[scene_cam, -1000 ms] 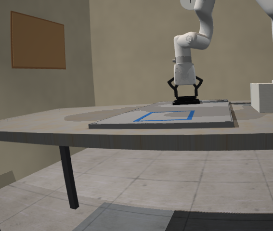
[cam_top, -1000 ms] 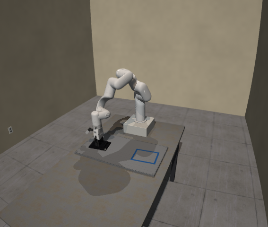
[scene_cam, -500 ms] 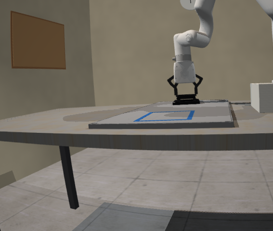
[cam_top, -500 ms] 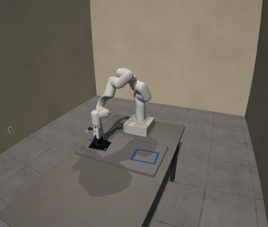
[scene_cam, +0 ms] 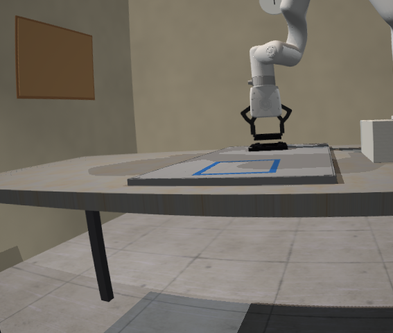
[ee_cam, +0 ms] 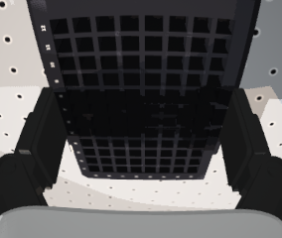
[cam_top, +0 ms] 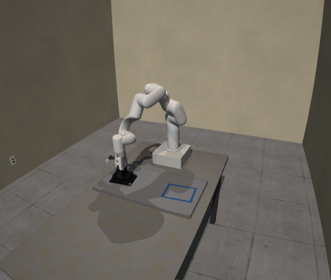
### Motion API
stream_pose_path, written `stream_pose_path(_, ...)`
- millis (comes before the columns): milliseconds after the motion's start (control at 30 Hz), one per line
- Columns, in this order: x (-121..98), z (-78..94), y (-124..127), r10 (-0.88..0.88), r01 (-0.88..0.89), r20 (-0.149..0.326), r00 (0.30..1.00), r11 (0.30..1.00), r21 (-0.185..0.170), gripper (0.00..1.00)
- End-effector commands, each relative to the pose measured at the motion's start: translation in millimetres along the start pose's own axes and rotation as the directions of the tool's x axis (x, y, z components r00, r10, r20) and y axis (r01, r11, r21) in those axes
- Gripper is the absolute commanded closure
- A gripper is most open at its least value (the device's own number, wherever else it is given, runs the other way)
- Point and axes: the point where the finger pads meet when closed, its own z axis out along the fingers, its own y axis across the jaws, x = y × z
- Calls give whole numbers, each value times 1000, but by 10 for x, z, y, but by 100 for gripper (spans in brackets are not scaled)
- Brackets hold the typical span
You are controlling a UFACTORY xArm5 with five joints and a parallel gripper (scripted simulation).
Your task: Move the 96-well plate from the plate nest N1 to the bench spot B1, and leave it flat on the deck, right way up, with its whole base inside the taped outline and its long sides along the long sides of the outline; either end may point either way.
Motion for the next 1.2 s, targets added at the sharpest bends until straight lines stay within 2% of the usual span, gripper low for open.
stream_pose_path(0,8,-19,-12,0,0,-2,1000,1000,3,100)
stream_pose_path(300,8,-86,-12,0,0,-2,1000,1000,3,100)
stream_pose_path(1167,6,-486,-12,0,0,-2,1000,1000,3,100)
